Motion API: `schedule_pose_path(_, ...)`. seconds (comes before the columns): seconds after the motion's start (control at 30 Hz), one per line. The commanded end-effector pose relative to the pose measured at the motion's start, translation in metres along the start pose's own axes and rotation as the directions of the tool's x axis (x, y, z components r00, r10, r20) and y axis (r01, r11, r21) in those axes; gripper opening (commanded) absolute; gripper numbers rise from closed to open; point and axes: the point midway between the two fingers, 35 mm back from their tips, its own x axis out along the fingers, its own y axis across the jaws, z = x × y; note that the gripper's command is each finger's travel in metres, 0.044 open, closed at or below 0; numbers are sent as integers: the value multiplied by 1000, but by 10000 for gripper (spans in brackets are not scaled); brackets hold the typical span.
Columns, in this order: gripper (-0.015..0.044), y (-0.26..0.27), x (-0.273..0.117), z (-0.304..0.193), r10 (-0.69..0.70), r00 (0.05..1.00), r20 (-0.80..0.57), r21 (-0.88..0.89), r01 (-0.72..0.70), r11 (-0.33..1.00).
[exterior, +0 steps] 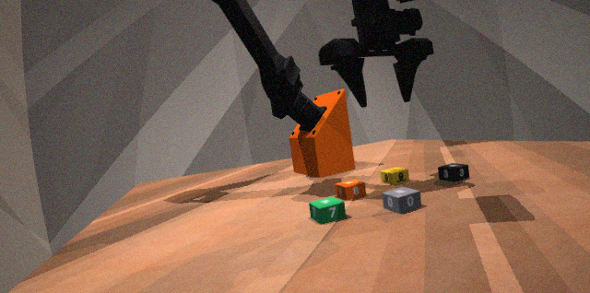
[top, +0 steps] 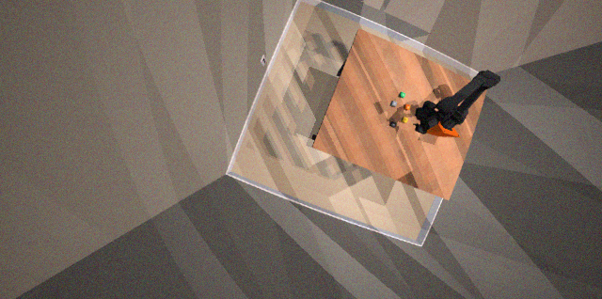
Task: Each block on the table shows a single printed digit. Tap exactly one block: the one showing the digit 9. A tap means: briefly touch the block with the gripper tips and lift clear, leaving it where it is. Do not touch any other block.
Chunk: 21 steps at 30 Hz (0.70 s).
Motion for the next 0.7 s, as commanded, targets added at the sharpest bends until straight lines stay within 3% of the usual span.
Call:
schedule_pose_path(0.0, 400, 1, 0, 0, 4, 1000, -1, 7, -4, 1000)
schedule_pose_path(0.1, 348, 2, 11, 1, 6, 1000, -1, 7, -6, 1000)
schedule_pose_path(0.27, 216, 0, 79, 0, 1, 1000, 0, 8, -1, 1000)
schedule_pose_path(0.5, 32, 0, 81, 0, 0, 1000, 0, 8, 0, 1000)
schedule_pose_path(0.67, 20, 0, 81, 0, 0, 1000, 0, 8, 0, 1000)
